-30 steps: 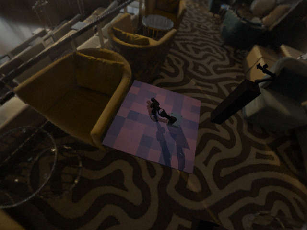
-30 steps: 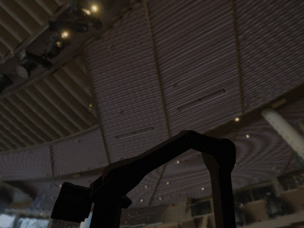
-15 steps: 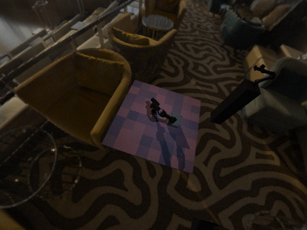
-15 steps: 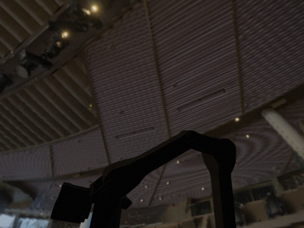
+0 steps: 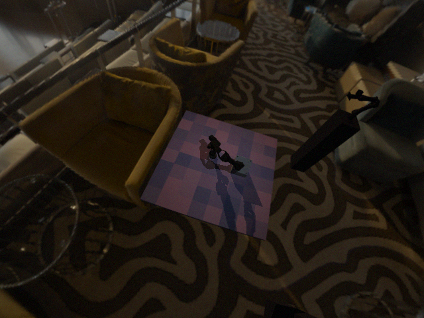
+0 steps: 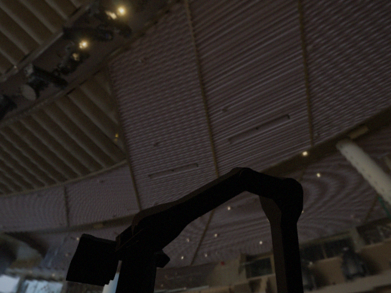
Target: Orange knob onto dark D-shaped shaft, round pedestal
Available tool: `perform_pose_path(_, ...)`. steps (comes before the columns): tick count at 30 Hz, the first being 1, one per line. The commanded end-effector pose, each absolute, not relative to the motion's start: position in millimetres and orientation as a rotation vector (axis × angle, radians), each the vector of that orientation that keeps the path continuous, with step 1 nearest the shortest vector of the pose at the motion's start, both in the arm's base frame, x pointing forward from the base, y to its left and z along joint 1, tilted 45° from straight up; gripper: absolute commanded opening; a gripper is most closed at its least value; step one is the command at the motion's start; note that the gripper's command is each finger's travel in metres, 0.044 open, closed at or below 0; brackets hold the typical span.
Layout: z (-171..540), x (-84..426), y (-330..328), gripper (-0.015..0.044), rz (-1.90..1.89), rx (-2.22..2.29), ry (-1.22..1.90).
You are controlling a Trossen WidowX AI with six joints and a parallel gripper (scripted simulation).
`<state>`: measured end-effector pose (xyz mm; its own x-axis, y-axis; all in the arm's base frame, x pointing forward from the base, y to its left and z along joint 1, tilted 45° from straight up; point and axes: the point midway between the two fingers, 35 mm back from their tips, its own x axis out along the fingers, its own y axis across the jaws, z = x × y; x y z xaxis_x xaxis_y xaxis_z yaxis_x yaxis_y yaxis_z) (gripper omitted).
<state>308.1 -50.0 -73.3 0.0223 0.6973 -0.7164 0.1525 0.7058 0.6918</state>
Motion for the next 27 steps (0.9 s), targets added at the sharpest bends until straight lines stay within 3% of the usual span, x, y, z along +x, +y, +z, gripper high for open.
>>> perform_pose_path(1,-72.1,308.9,-50.8,0.0,0.423,0.789,1.547)
perform_pose_path(27,-75.5,309.2,-47.9,0.0,0.352,0.862,1.576)
